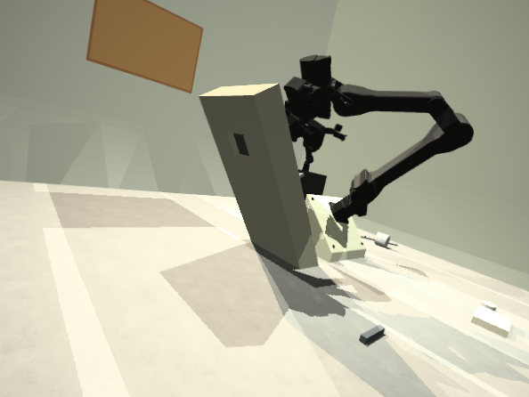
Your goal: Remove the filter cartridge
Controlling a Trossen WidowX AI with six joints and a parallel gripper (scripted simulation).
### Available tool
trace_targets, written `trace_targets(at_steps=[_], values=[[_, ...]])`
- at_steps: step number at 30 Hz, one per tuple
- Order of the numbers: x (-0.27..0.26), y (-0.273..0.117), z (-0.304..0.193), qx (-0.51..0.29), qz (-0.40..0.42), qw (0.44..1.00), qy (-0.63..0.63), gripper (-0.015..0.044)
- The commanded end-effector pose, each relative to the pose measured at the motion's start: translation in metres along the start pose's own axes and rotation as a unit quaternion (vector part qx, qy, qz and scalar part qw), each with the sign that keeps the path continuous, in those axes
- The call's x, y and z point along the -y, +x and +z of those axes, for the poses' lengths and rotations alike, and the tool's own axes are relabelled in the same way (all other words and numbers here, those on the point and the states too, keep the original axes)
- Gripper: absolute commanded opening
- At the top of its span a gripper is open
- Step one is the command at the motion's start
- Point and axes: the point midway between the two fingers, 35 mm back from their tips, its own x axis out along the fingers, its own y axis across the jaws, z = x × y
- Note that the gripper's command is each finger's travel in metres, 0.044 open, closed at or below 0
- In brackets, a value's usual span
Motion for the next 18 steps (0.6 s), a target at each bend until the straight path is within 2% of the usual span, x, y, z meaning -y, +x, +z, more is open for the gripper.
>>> trace_targets(at_steps=[1,18], values=[[-0.0002,0.0014,-0.0006,-0.001,0.000,1.000,0.003,0.0095],[-0.0003,0.0107,-0.0006,-0.001,0.000,1.000,0.003,0.0095]])
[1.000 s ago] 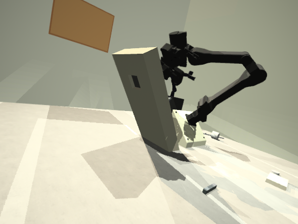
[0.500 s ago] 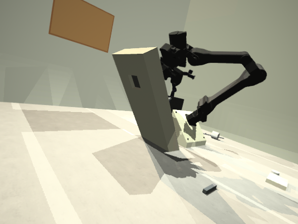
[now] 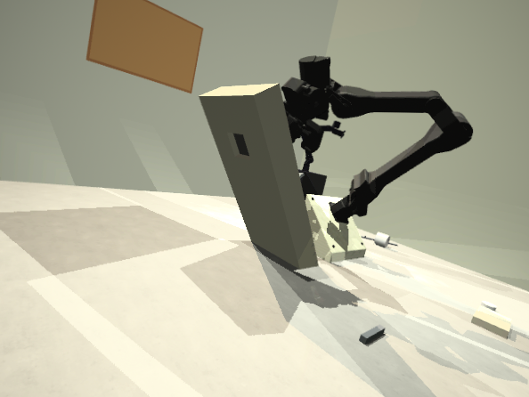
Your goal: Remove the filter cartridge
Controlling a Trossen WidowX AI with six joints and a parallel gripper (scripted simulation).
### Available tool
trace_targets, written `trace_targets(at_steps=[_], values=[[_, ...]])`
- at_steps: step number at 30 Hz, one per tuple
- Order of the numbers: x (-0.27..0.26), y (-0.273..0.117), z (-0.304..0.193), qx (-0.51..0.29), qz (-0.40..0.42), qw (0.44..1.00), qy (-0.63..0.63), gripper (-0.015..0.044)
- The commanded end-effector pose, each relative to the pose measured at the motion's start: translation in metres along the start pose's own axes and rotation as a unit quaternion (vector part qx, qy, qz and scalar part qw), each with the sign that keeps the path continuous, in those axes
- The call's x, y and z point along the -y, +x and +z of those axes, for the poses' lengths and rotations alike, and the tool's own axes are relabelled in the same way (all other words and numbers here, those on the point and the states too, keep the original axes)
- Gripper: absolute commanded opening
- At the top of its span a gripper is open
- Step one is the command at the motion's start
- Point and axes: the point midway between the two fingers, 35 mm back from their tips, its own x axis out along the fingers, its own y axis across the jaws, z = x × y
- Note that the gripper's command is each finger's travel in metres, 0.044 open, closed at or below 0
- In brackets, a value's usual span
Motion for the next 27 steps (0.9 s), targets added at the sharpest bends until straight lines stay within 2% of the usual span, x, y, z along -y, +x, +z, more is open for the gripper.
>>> trace_targets(at_steps=[1,19,27], values=[[-0.0009,0.0043,-0.0008,-0.003,0.000,1.000,0.001,0.0095],[-0.0009,0.0100,-0.0008,-0.003,0.000,1.000,0.001,0.0095],[0.0007,0.0025,0.0003,0.003,0.000,1.000,0.005,0.0041]])
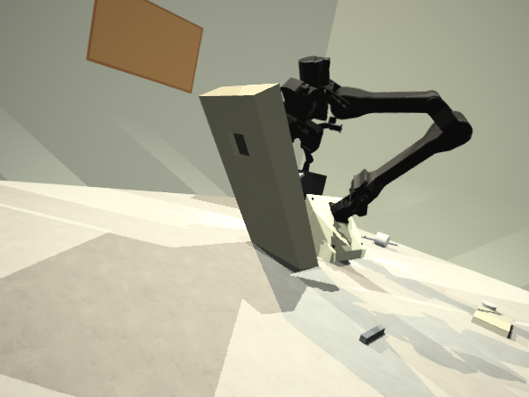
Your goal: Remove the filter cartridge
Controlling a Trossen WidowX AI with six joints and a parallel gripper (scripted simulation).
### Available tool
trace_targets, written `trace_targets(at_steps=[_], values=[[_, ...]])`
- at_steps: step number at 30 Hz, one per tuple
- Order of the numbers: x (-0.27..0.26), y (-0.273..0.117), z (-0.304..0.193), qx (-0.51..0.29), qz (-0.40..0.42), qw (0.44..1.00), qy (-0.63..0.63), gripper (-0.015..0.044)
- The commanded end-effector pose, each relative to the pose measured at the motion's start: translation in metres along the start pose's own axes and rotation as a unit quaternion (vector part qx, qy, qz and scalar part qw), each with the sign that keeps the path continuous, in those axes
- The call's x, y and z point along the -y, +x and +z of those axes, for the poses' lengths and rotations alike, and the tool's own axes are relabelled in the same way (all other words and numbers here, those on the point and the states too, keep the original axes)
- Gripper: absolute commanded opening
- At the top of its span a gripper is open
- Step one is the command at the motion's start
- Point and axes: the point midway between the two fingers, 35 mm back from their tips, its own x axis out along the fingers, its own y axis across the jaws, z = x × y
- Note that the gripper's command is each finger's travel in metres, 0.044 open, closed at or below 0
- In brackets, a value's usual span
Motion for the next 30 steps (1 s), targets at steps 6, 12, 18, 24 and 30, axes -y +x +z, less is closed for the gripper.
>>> trace_targets(at_steps=[6,12,18,24,30], values=[[0.0008,0.0014,-0.0003,-0.002,-0.004,1.000,-0.010,0.0000],[-0.0002,0.0065,-0.0010,-0.006,-0.003,0.995,-0.102,0.0000],[-0.0005,0.0079,-0.0012,-0.007,-0.002,0.979,-0.205,0.0000],[-0.0005,0.0082,-0.0012,-0.007,-0.001,0.952,-0.306,0.0000],[-0.0006,0.0083,-0.0012,-0.007,0.000,0.915,-0.403,0.0000]])
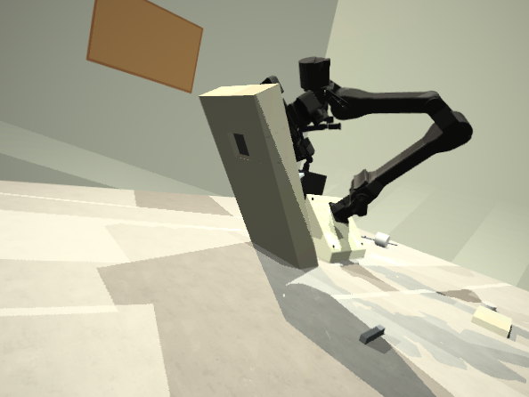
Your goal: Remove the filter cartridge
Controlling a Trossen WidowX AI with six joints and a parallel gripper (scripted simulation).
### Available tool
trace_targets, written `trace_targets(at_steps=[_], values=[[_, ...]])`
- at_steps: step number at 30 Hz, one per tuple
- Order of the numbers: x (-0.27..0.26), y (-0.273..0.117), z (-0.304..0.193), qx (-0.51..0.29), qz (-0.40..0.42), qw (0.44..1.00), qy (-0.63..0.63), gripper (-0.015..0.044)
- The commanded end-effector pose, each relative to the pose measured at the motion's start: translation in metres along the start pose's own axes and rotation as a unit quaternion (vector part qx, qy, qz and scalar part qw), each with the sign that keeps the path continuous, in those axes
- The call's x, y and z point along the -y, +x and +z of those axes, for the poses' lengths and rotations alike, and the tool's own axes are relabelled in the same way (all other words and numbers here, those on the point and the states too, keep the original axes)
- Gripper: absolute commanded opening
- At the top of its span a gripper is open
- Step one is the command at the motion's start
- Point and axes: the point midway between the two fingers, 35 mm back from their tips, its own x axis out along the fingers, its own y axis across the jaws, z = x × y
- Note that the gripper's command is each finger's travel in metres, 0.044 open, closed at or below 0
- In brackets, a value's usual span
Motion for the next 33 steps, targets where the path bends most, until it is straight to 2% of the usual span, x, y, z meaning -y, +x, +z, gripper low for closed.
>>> trace_targets(at_steps=[1,10,21,28,33], values=[[0.000,0.007,0.000,-0.008,0.001,0.996,-0.090,0.0000],[0.000,0.007,0.000,-0.007,0.003,0.970,-0.245,0.0000],[0.000,0.006,0.000,-0.007,0.004,0.909,-0.417,0.0000],[0.000,0.006,0.000,-0.007,0.004,0.934,-0.358,0.0000],[0.002,-0.014,-0.004,-0.011,0.009,0.934,-0.356,0.0000]])
